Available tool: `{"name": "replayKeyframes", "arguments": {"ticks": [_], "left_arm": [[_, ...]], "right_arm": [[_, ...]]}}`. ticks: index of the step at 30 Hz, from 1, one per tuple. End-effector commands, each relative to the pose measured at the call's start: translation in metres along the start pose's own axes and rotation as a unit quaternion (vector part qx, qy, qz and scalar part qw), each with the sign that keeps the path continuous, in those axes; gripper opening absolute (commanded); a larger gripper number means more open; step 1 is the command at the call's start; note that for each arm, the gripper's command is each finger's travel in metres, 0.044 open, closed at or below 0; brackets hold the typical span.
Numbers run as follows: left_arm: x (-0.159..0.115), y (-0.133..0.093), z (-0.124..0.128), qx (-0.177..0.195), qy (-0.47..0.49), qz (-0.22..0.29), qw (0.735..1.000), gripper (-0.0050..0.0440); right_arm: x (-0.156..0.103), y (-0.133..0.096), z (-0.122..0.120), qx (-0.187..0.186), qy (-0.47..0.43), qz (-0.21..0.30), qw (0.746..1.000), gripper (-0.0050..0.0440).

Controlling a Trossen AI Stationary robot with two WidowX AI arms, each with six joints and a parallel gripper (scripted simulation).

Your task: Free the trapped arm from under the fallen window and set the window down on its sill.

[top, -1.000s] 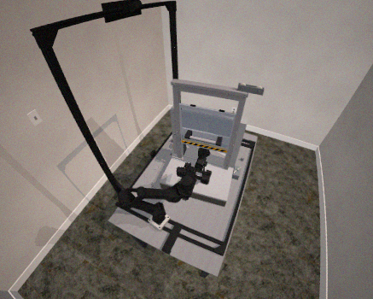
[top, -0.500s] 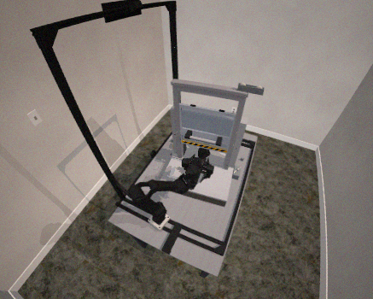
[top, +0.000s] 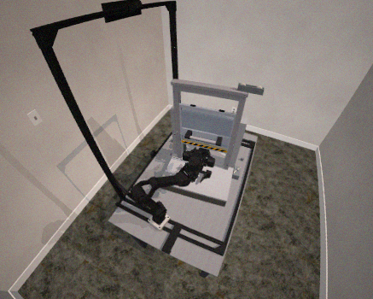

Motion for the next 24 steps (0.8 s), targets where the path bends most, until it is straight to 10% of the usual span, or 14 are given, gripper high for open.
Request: {"name": "replayKeyframes", "arguments": {"ticks": [1,24], "left_arm": [[0.001,0.0,0.0,0.001,-0.007,0.0,1.0,0.04],[0.001,0.0,0.0,0.001,-0.007,0.0,1.0,0.04]], "right_arm": [[0.012,-0.001,-0.001,-0.003,-0.005,-0.006,1.0,0.04],[0.014,0.019,-0.003,-0.003,-0.005,-0.006,1.0,0.04]]}}
Point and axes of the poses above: on each arm, the point midway between the two fingers, 35 mm back from their tips, its own y axis out along the fingers, its own z axis across the jaws, x = y × z, the point moved 7 cm from there along -y, back along the fingers, and after that the axes turned 8 degrees about -y, right-handed, at the moved point
